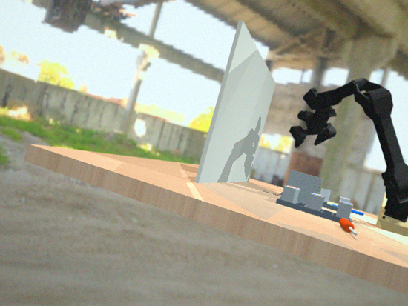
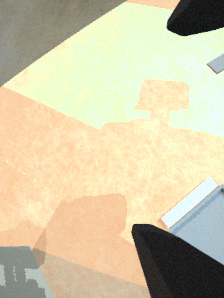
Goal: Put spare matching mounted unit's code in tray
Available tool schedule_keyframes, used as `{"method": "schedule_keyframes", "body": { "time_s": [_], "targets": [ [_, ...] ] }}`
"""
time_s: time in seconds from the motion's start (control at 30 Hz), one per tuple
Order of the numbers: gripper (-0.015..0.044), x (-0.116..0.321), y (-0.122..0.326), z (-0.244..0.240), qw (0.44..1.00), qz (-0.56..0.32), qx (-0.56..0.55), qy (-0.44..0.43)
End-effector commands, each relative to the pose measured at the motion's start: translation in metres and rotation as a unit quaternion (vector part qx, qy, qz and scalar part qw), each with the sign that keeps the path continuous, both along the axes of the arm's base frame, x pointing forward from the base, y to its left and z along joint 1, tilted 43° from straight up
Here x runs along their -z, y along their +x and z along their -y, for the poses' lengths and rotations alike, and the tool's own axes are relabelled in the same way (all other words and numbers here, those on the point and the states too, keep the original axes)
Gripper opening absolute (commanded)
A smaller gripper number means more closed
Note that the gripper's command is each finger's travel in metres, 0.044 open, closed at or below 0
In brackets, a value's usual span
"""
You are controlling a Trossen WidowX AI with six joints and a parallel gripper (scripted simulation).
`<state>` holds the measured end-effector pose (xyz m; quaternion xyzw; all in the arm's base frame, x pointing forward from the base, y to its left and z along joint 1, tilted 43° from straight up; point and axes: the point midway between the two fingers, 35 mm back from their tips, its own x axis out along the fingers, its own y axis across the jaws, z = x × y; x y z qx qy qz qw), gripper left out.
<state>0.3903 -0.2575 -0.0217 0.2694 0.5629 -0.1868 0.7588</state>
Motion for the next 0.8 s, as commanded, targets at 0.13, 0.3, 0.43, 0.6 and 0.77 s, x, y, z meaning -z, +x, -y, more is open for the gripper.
{"method": "schedule_keyframes", "body": {
  "time_s": [0.13, 0.3, 0.43, 0.6, 0.77],
  "targets": [
    [0.0440, -0.051, 0.011, -0.116, 0.965, -0.013, -0.232, 0.121],
    [0.0440, -0.097, 0.002, -0.192, 0.909, -0.008, -0.362, 0.208],
    [0.0440, -0.132, -0.010, -0.239, 0.862, 0.003, -0.432, 0.264],
    [0.0440, -0.134, -0.011, -0.242, 0.860, 0.003, -0.435, 0.267],
    [0.0440, -0.134, -0.011, -0.242, 0.860, 0.003, -0.435, 0.267]
  ]
}}
